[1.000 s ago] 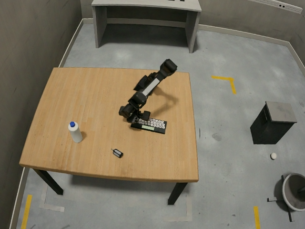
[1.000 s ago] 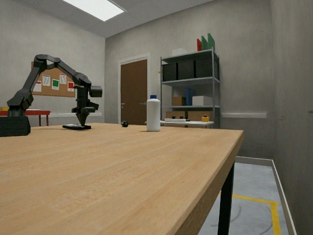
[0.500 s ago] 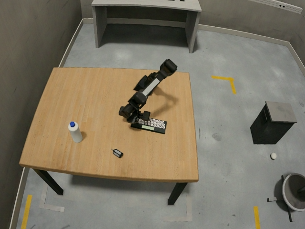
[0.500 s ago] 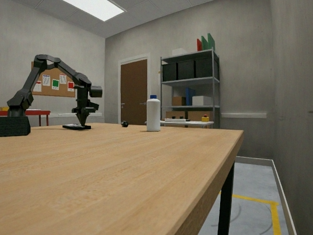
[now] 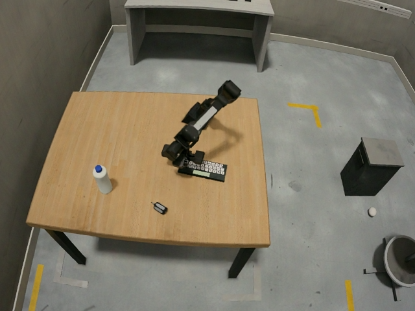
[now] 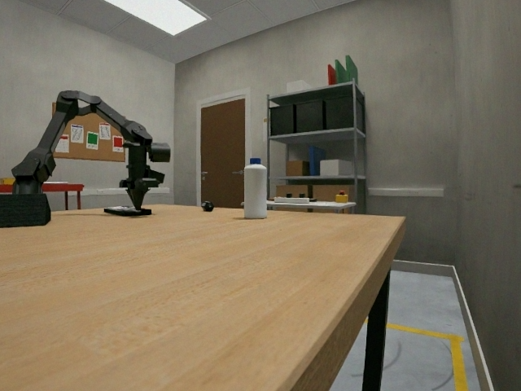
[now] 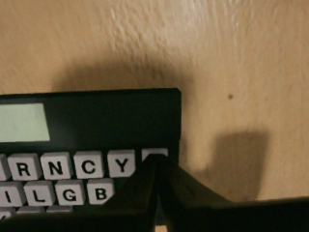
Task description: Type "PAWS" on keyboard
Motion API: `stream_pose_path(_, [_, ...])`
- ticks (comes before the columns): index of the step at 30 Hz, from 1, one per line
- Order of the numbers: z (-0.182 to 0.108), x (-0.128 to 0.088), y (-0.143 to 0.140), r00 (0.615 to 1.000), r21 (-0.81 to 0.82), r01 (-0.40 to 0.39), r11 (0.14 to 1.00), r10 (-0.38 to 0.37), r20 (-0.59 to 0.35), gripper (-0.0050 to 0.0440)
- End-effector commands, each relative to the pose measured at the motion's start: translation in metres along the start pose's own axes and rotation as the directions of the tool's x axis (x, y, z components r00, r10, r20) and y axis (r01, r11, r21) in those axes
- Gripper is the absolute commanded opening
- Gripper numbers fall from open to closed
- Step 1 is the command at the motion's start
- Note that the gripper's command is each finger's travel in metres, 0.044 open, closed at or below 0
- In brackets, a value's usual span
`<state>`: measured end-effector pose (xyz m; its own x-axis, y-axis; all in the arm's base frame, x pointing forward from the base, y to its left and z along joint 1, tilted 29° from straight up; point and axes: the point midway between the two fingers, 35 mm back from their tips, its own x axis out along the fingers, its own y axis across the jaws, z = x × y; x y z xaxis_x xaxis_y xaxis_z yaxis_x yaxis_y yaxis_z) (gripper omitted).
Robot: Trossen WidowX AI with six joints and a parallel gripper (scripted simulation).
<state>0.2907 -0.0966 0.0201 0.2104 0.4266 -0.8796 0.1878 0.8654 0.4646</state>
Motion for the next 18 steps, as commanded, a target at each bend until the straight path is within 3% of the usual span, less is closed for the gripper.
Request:
stream_pose_path(1, [0.008, -0.024, 0.002, 0.999, -0.02, 0.012, 1.0, -0.011, 0.035, -0.005])
stream_pose_path(4, [0.006, -0.043, 0.002, 0.999, -0.02, 0.015, 1.0, -0.014, 0.034, -0.005])
stream_pose_path(10, [0.003, -0.039, 0.008, 1.0, -0.011, 0.013, 1.0, -0.013, 0.025, -0.005])
stream_pose_path(13, [0.002, -0.037, 0.036, 0.999, -0.001, 0.021, 1.0, -0.021, 0.025, -0.005])
stream_pose_path(18, [-0.012, -0.037, 0.109, 1.0, -0.003, 0.01, 1.0, -0.01, 0.018, -0.005])
